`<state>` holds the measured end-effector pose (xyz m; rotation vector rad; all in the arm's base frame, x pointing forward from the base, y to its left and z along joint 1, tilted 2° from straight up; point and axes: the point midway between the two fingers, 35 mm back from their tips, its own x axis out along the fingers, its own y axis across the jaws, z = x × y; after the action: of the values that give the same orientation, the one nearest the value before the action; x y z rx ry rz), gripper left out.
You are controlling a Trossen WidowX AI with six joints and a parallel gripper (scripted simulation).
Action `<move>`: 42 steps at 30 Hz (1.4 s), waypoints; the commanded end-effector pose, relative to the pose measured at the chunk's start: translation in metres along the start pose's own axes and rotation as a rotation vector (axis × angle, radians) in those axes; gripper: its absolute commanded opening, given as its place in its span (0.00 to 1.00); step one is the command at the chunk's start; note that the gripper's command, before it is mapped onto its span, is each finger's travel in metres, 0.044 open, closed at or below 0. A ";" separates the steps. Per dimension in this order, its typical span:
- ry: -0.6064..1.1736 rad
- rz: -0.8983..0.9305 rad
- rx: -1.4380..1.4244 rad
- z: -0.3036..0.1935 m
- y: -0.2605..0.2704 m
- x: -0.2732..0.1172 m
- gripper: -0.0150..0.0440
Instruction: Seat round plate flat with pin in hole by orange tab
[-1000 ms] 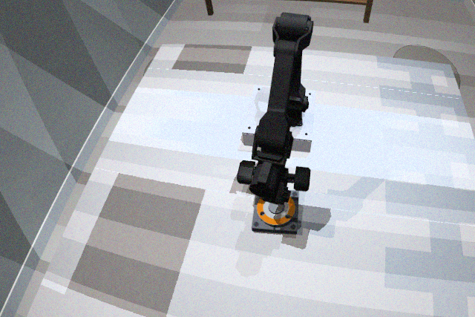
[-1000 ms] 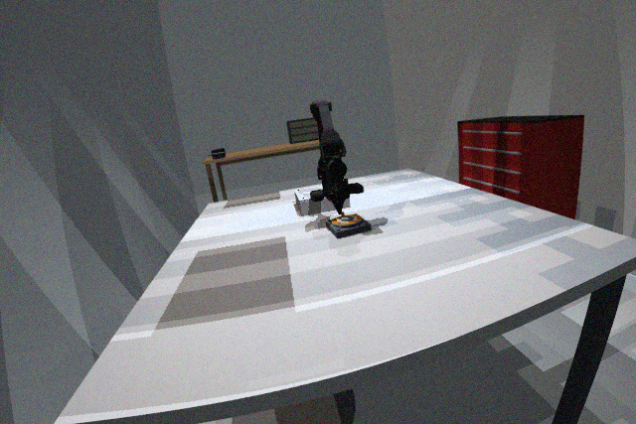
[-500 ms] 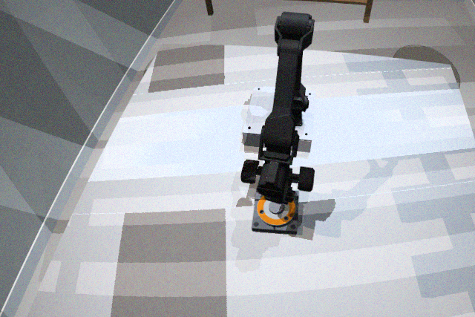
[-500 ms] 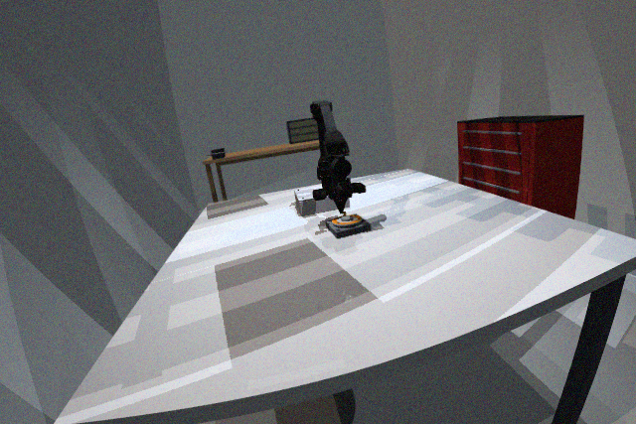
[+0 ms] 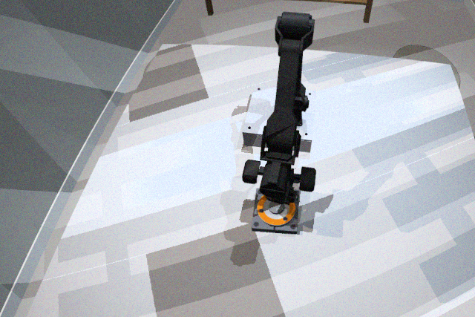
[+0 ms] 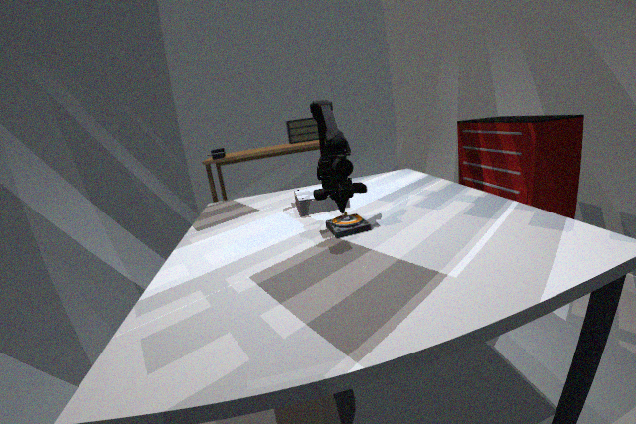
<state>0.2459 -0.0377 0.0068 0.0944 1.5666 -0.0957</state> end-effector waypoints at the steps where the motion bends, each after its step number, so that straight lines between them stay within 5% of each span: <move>1: -0.002 0.017 -0.007 0.001 0.007 0.000 0.25; 42: -0.003 0.019 -0.007 0.008 0.028 0.000 0.25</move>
<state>0.2547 -0.0148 0.0072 0.0998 1.5659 -0.0831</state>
